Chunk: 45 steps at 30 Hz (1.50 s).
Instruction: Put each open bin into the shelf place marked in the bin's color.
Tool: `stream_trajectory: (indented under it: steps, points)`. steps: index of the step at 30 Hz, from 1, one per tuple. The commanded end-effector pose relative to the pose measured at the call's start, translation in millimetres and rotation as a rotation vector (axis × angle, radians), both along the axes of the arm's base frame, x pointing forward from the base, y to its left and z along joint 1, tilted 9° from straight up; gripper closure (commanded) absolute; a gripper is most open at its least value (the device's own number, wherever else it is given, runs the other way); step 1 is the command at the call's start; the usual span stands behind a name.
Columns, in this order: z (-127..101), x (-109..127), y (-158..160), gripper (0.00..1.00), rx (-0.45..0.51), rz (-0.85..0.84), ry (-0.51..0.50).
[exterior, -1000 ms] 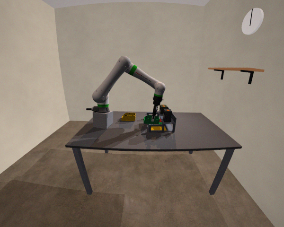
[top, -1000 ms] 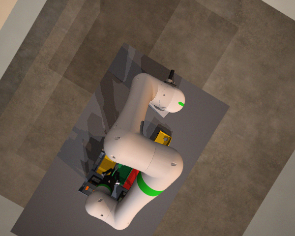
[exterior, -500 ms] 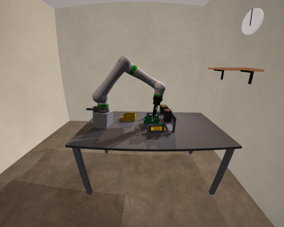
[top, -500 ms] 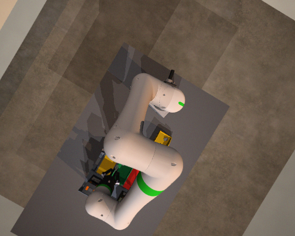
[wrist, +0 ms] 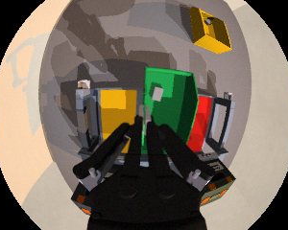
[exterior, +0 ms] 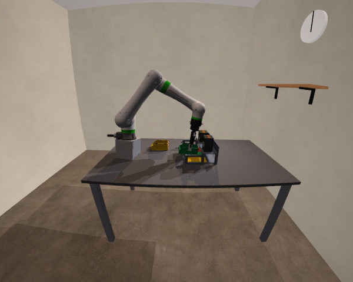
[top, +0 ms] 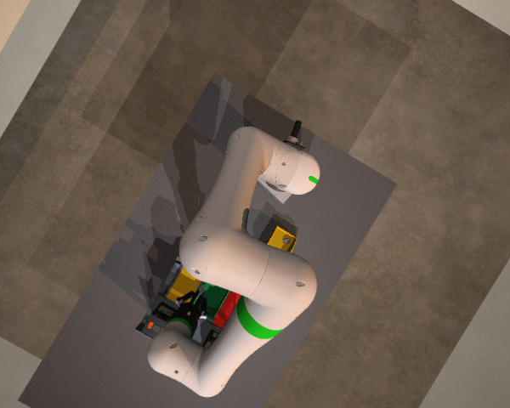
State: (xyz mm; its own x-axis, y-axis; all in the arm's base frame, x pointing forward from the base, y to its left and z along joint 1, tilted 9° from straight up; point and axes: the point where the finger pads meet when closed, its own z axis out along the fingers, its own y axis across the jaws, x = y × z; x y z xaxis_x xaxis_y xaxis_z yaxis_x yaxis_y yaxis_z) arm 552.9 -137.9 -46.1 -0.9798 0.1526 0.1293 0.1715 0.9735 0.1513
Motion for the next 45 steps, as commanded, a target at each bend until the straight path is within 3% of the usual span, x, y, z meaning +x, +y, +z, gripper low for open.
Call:
stream_trajectory:
  steps: [1,35,36,45]
  points:
    - [-0.1,0.0,-0.1,1.0,-0.001,-0.001,-0.004]
    - [-1.8,-1.1,0.4,1.0,-0.005,-0.004,-0.029]
    - [-1.8,-1.1,0.4,0.94,-0.005,-0.004,-0.029]
    - [-1.8,-1.1,0.4,0.94,-0.005,-0.004,-0.029]
